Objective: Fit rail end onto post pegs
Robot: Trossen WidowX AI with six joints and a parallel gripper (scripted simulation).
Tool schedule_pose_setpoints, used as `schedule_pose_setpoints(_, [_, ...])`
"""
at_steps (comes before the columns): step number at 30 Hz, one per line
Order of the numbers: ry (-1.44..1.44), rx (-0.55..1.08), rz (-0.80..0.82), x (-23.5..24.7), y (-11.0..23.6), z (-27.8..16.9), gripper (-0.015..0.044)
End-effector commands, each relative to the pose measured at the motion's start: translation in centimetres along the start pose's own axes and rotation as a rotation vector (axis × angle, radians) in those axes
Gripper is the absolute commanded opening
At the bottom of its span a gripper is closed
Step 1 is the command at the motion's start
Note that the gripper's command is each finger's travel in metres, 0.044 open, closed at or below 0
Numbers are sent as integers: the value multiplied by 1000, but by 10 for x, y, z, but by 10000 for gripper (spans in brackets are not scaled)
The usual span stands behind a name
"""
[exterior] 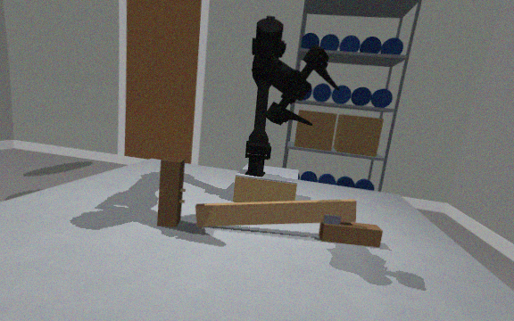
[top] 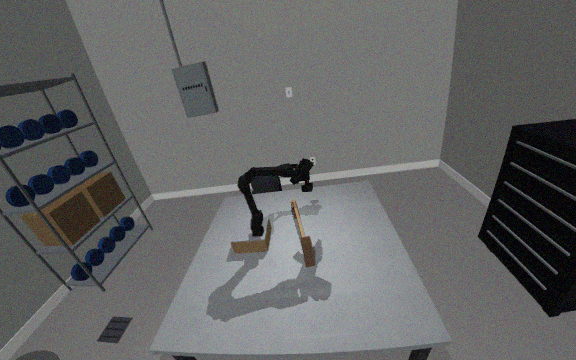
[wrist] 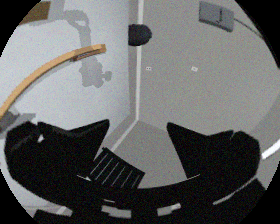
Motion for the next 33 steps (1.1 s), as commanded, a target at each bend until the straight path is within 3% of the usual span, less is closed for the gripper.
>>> schedule_pose_setpoints(1, [-240, 128, 199, 59, -2, -20, 440])
schedule_pose_setpoints(9, [-648, 363, 573, 166, 13, -32, 440])
schedule_pose_setpoints(17, [-985, 578, 961, 258, 43, -13, 440])
schedule_pose_setpoints(33, [-1009, 595, 994, 269, 42, -13, 440])
Point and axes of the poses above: the point midway between the two fingers, 35 mm back from their tips, its own y axis back along the fingers, its own x axis across the jaws, z = x × y, the point moved 7 cm from there along y, back along the fingers, and after that the axes turned 8 degrees about -y, right-handed, at the moved point
